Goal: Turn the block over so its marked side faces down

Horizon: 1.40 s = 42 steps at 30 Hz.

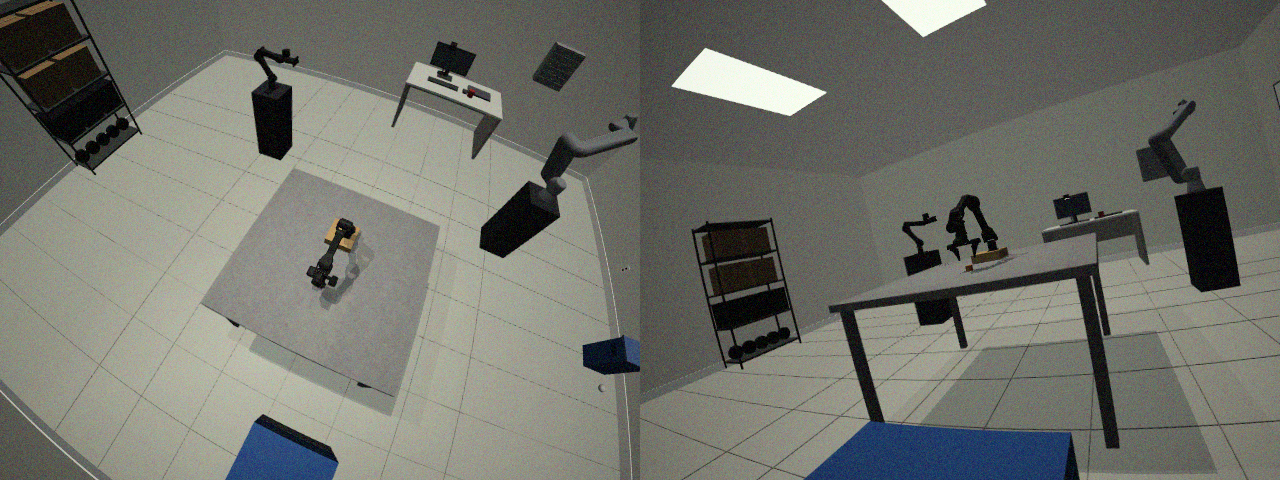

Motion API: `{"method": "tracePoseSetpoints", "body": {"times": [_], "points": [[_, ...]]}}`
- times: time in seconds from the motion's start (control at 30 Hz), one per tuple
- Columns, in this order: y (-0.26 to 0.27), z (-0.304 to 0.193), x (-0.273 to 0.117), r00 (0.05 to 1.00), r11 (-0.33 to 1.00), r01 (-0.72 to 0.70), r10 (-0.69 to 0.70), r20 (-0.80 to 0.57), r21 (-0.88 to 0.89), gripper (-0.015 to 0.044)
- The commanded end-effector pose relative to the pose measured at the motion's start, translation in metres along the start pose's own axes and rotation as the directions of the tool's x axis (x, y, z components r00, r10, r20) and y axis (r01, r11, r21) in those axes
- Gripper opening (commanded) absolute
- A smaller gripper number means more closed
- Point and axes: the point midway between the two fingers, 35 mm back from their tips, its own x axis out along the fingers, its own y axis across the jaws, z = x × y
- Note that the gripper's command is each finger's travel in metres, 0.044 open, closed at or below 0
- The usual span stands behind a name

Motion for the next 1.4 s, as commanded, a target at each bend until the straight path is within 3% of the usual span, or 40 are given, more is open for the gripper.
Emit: {"method": "tracePoseSetpoints", "body": {"times": [0.0,1.27,1.37], "points": [[0.0,-0.001,0.013,1.0,1.0,0.003,-0.003,-0.01,-0.001,0.044],[0.0,-0.002,0.053,1.0,1.0,0.003,-0.003,-0.011,-0.001,0.044],[0.0,-0.002,0.053,1.0,1.0,0.003,-0.003,-0.011,-0.001,0.0361]]}}
